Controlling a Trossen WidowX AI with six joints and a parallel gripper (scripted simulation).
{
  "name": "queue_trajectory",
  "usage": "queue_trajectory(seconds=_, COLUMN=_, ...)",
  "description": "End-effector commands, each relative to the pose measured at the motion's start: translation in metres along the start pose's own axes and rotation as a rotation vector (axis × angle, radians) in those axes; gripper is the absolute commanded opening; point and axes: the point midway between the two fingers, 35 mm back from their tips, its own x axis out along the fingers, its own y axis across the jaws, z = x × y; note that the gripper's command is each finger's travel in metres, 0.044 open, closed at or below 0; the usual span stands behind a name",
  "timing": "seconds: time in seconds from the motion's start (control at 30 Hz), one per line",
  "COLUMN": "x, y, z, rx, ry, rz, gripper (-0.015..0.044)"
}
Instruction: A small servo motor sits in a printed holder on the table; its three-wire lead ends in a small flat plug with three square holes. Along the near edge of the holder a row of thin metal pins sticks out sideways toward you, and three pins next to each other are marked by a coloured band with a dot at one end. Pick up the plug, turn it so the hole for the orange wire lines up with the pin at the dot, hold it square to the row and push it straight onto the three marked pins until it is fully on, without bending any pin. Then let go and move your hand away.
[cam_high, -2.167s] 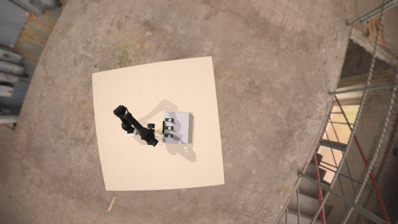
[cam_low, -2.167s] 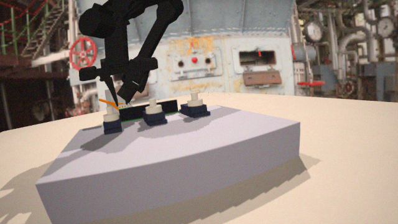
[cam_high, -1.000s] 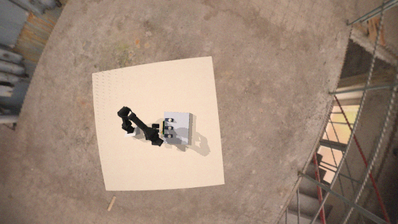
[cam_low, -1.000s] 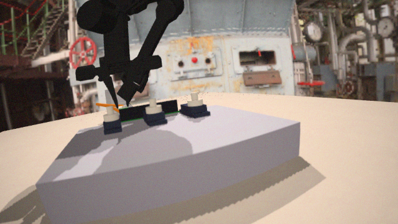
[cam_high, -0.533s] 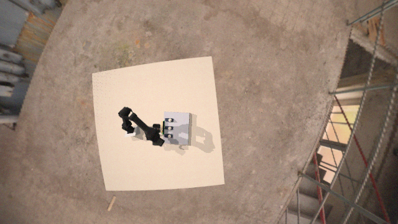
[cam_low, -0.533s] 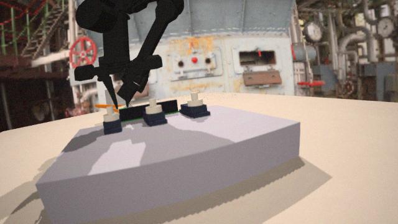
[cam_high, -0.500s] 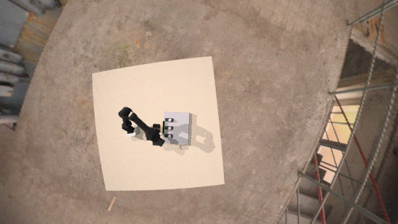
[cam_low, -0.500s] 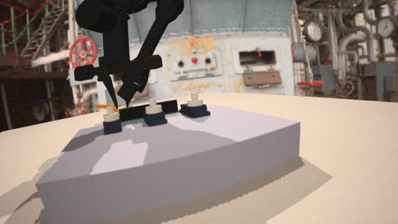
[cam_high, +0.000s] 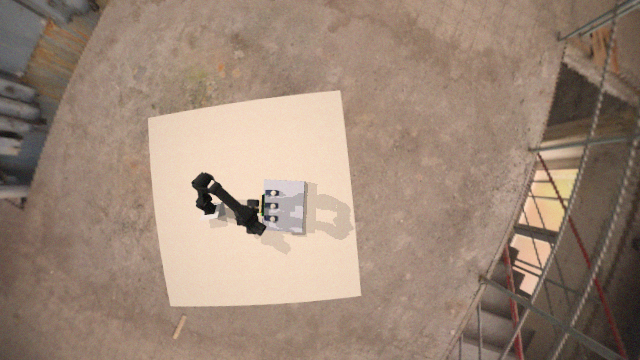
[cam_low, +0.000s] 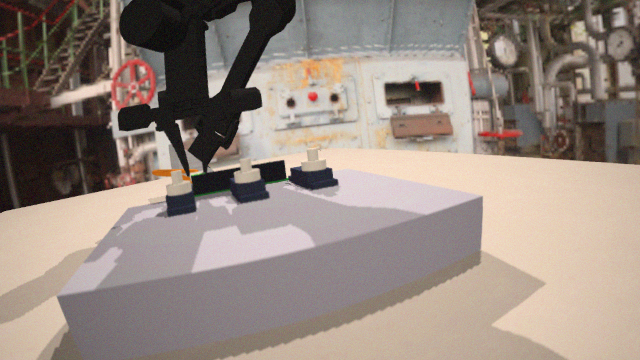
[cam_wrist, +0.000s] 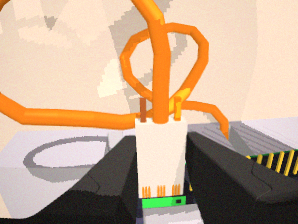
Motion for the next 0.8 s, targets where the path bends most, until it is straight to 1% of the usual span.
queue_trajectory(seconds=0.0, x=0.001, y=-0.002, z=0.000, rx=-0.001, ry=0.007, rz=0.003, gripper=0.0105)
queue_trajectory(seconds=0.13, x=0.001, y=-0.002, z=0.000, rx=-0.001, ry=0.007, rz=0.003, gripper=0.0210)
queue_trajectory(seconds=0.2, x=-0.005, y=-0.001, z=-0.001, rx=-0.001, ry=0.007, rz=0.004, gripper=0.0263)
queue_trajectory(seconds=0.37, x=-0.050, y=-0.001, z=-0.001, rx=0.000, ry=0.007, rz=0.006, gripper=0.0394)
queue_trajectory(seconds=0.43, x=-0.059, y=-0.001, z=0.000, rx=0.000, ry=0.007, rz=0.006, gripper=0.0440)
queue_trajectory(seconds=0.77, x=-0.059, y=-0.001, z=0.000, rx=0.000, ry=0.007, rz=0.006, gripper=0.0440)
